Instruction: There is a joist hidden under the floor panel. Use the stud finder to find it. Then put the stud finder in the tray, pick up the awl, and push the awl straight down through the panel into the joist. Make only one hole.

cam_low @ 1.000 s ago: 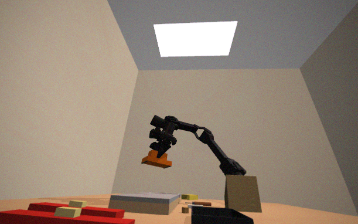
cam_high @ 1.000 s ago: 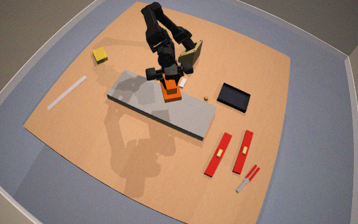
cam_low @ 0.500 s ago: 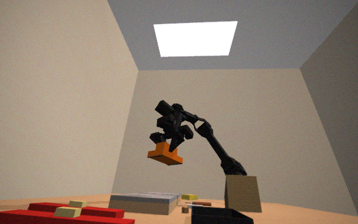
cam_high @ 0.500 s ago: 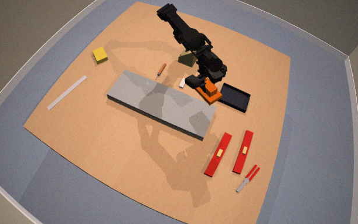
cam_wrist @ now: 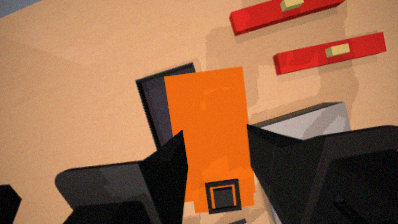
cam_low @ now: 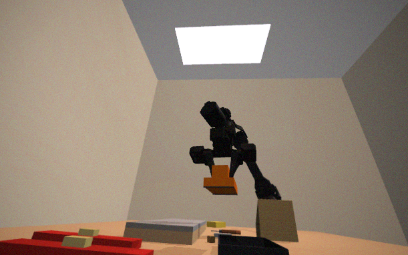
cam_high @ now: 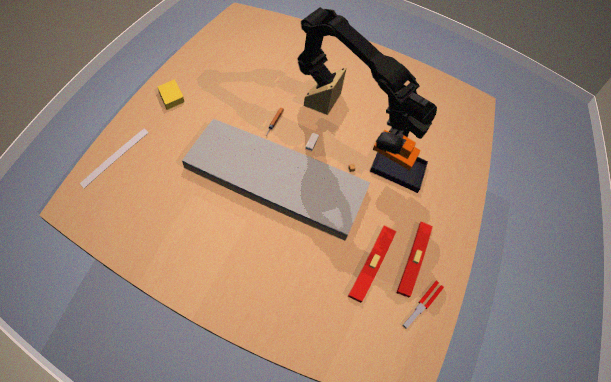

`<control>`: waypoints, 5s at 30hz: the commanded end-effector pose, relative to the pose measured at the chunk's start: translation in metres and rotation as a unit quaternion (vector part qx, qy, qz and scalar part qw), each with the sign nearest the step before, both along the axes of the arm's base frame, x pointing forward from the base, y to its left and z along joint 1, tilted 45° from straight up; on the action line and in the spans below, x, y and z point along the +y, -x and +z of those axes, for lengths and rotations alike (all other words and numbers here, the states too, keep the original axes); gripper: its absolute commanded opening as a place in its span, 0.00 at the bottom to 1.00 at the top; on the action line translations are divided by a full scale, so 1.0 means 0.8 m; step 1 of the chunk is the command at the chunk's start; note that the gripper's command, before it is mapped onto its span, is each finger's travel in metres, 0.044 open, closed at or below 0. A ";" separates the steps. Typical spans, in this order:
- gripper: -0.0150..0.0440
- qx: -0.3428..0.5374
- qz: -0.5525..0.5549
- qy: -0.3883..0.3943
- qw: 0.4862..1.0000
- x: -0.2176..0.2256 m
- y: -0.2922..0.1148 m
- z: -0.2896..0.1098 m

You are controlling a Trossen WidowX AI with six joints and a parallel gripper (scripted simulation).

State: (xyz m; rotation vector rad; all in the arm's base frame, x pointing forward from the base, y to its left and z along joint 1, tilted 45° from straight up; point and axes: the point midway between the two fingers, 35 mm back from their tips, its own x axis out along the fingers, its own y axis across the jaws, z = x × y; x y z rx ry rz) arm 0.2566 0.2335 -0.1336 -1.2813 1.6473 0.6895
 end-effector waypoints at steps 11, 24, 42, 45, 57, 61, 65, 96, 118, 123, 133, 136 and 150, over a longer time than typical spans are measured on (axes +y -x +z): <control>0.25 0.053 0.061 0.005 0.997 0.023 0.061 -0.050; 0.25 0.052 0.061 0.005 0.997 0.001 0.063 -0.077; 0.25 0.052 0.061 0.005 0.997 -0.032 0.069 -0.111; 0.25 0.052 0.061 0.005 0.997 -0.038 0.070 -0.116; 0.25 0.052 0.061 0.006 0.997 -0.052 0.073 -0.130; 0.25 0.052 0.061 0.006 0.997 -0.058 0.075 -0.135; 0.25 0.052 0.061 0.006 0.997 -0.060 0.075 -0.137; 1.00 -0.015 -0.079 0.029 0.996 -0.069 0.016 0.024; 1.00 -0.292 -0.525 0.194 0.776 -0.399 0.152 0.244; 1.00 -0.299 -0.535 0.201 0.764 -0.405 0.162 0.246; 1.00 -0.299 -0.535 0.199 0.764 -0.410 0.162 0.241; 1.00 -0.299 -0.535 0.199 0.764 -0.414 0.162 0.236; 1.00 -0.299 -0.535 0.198 0.765 -0.433 0.166 0.216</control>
